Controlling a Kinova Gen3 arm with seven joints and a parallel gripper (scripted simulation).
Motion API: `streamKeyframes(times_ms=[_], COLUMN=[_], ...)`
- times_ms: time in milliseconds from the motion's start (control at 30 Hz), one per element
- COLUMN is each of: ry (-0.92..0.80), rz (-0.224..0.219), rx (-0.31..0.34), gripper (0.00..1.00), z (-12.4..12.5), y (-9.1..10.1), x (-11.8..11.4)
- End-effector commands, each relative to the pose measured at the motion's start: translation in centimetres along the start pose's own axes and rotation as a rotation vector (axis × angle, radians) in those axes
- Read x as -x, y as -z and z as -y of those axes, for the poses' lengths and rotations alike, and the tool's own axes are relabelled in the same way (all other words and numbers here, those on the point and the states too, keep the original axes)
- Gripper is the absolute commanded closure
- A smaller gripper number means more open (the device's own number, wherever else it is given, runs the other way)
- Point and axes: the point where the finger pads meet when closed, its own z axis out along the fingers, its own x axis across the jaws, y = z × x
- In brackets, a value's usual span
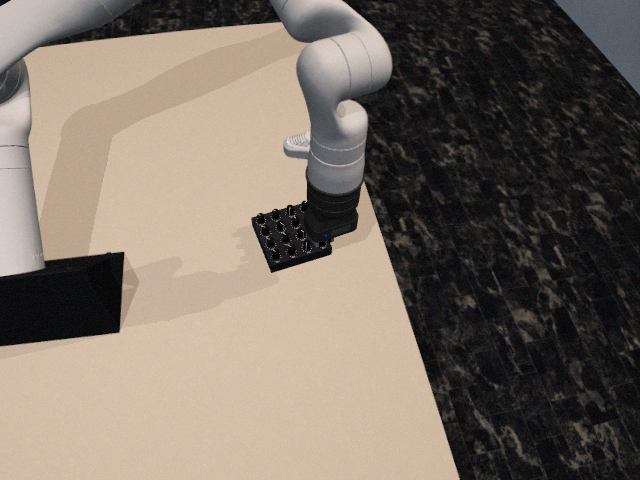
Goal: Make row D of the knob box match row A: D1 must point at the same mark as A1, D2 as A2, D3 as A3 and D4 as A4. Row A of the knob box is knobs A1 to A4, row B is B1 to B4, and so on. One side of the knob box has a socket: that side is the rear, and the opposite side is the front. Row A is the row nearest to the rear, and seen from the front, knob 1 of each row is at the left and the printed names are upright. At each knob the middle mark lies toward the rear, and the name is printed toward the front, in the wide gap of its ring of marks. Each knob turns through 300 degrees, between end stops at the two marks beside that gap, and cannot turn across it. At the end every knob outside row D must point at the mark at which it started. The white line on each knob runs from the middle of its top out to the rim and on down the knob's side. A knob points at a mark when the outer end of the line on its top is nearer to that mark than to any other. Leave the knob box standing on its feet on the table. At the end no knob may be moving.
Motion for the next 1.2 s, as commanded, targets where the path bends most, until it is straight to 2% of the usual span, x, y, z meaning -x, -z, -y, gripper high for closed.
streamKeyframes(times_ms=[0,133,167,1167], ry=[0.005,0.005,0.005,0.005], rz=[-0.005,-0.005,-0.005,-0.005], rx=[0.005,0.005,0.005,0.005], gripper=[0.54,0.54,0.70,0.70], z=[-0.16,-0.16,-0.16,-0.17], y=[-0.11,-0.11,-0.11,-0.11], x=[-0.10,-0.10,-0.10,-0.11])
